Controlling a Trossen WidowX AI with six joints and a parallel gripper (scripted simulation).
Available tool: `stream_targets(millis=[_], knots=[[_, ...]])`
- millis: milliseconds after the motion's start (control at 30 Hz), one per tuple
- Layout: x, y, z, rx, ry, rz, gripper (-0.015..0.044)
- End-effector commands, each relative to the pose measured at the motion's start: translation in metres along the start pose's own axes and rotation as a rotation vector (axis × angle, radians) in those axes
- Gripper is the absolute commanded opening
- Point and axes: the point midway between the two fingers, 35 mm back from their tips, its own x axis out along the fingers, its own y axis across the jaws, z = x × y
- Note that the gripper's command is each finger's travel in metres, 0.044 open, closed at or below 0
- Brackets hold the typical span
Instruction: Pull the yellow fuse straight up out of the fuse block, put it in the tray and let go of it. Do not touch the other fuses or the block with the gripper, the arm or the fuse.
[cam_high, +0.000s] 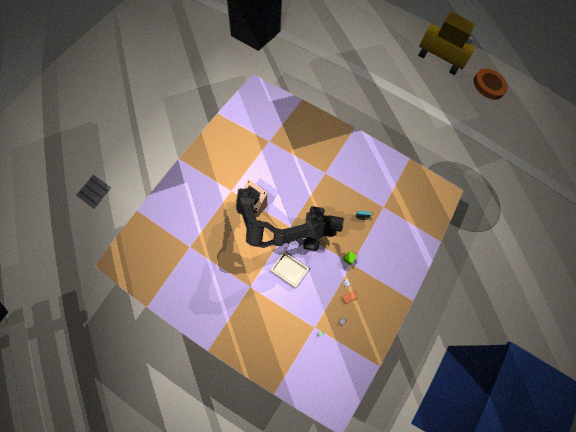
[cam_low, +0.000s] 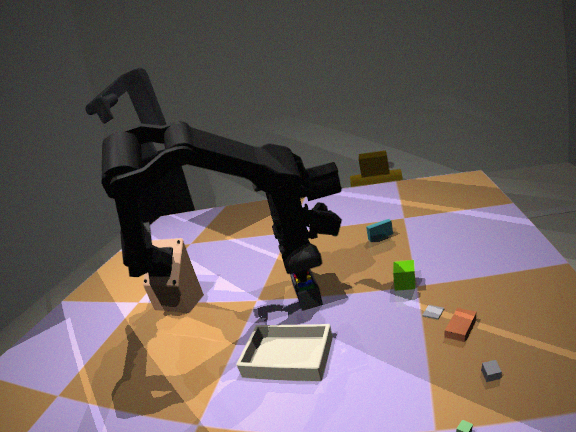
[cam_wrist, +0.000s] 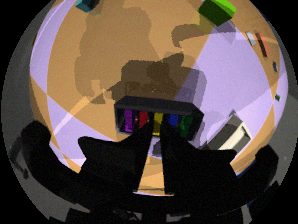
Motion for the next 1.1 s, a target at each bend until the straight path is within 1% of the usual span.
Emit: stream_targets(millis=[0, 1067], knots=[[-0.001, 0.0, 0.0, 0.0, 0.0, 0.0, 0.0], [-0.016, 0.0, 0.001, -0.002, -0.001, 0.0, 0.0]])
